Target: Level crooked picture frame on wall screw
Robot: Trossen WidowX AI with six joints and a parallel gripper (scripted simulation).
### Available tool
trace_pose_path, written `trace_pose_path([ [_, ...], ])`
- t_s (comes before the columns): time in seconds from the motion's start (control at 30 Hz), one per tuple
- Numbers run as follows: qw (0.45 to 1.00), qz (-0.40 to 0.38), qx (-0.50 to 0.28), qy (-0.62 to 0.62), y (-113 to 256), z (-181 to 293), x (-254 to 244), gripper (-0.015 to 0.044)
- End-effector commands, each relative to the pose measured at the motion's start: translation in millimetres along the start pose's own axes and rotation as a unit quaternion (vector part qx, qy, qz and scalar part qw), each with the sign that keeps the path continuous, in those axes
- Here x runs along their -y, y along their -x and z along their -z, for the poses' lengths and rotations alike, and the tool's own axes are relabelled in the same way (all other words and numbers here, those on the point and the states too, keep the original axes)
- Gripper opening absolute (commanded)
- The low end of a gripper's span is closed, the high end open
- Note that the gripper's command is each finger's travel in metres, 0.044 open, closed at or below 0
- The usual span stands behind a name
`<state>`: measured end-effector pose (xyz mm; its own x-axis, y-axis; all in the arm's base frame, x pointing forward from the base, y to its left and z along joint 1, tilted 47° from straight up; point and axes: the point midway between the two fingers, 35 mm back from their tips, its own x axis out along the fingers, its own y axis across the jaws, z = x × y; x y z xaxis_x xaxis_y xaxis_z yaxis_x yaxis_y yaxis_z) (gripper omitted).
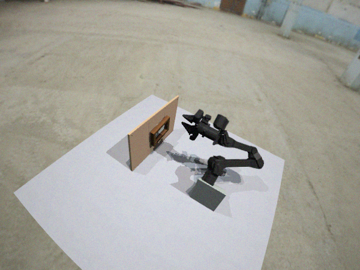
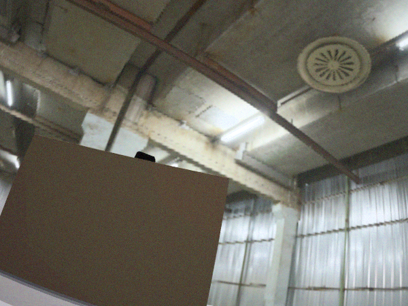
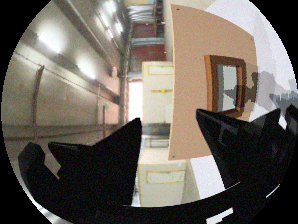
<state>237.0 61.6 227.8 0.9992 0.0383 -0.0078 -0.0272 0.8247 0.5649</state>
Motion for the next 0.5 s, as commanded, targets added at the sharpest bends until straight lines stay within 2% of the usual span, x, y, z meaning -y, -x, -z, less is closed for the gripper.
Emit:
trace_pose_path([
  [0.0,1.000,0.001,0.001,0.003,0,0,1,0.0260],
  [0.33,1.000,0.000,0.000,0.000,0,0,1,0.0260],
  [0.47,1.000,0.000,0.001,0.001,-5,1,21,0.0260],
])
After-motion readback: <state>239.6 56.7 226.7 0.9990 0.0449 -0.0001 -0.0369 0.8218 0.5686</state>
